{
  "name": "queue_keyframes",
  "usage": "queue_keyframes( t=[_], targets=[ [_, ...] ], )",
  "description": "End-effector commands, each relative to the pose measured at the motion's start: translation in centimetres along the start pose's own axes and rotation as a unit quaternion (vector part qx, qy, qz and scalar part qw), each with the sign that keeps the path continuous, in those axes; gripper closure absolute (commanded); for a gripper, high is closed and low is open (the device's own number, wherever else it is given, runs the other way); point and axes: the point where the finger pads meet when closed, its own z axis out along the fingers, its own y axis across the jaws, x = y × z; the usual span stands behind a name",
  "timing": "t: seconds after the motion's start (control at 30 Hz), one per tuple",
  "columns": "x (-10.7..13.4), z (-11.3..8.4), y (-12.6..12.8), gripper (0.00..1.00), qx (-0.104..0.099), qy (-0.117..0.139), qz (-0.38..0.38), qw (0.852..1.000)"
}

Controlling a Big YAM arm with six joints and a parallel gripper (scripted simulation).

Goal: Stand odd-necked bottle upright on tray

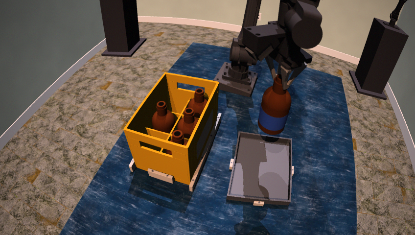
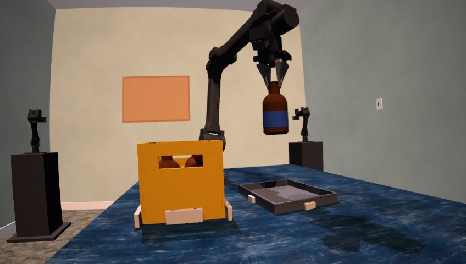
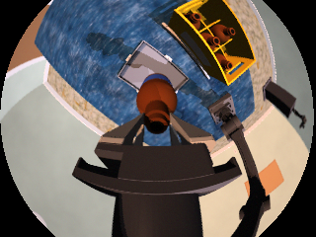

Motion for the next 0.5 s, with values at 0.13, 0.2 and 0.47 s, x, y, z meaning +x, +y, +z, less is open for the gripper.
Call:
queue_keyframes(
  t=[0.13, 0.2, 0.47],
  targets=[
    [0.1, -2.3, 1.8, 1.00, -0.021, -0.014, 0.001, 1.000],
    [0.1, -2.3, 1.8, 1.00, -0.021, -0.014, 0.001, 1.000],
    [0.2, -2.4, 2.2, 1.00, -0.022, -0.015, 0.003, 1.000]
  ],
)
